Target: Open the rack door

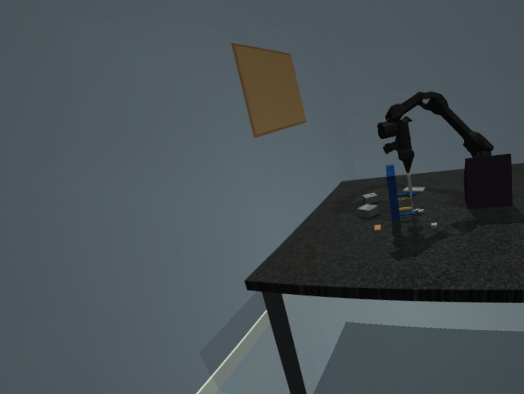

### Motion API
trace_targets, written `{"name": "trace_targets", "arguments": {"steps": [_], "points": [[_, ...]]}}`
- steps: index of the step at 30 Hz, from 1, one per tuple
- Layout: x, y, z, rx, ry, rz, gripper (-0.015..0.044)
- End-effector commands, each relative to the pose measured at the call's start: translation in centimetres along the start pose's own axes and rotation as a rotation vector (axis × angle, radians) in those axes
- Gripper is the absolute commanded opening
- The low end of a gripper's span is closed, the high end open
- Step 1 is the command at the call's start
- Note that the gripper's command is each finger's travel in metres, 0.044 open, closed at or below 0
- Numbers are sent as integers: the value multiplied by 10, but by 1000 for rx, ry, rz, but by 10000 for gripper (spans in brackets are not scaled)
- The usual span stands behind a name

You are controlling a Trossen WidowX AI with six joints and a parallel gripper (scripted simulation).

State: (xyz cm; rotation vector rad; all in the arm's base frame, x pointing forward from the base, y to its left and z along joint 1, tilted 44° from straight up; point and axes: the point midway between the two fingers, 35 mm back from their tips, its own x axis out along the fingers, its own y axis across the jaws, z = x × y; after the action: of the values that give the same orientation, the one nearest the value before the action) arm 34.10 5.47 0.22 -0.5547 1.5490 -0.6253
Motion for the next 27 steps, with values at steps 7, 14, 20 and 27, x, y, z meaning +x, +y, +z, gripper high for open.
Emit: {"name": "trace_targets", "arguments": {"steps": [7, 14, 20, 27], "points": [[18, -1, -1, -6, 7, -8, 285], [30, -1, -1, -6, 7, -8, 285], [40, -2, -1, -6, 7, -9, 285], [51, -2, -2, -5, 7, -10, 285]]}}
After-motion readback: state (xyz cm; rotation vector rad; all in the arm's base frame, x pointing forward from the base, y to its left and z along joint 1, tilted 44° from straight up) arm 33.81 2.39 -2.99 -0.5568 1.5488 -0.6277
